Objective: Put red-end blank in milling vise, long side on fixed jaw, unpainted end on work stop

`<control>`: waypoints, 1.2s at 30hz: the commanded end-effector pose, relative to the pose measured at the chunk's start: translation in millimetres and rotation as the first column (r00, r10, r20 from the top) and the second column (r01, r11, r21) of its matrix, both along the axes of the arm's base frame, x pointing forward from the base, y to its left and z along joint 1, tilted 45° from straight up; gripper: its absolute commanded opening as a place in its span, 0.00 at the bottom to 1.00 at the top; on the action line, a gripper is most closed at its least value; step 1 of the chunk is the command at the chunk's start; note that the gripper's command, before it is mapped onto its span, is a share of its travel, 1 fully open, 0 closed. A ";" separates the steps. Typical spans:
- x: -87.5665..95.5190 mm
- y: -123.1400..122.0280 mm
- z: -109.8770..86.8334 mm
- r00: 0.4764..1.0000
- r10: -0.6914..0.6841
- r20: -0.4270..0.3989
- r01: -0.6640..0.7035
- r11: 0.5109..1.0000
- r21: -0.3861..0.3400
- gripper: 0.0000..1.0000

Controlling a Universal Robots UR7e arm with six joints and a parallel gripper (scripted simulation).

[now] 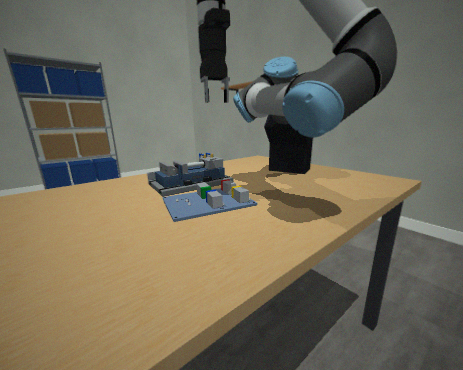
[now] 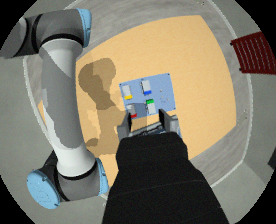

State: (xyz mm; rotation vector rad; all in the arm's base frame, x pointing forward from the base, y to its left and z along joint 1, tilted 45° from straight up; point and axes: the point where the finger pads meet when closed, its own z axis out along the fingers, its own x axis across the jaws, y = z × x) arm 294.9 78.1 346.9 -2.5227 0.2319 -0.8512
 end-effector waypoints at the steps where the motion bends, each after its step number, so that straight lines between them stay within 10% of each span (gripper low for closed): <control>1: -0.3 0.2 1.2 0.995 -0.082 -0.050 0.085 0.994 0.065 1.00; 27: -0.4 0.4 1.4 0.993 -0.097 -0.061 0.102 0.992 0.078 1.00; 36: -0.2 0.3 1.0 0.998 0.062 0.027 -0.060 0.996 -0.059 1.00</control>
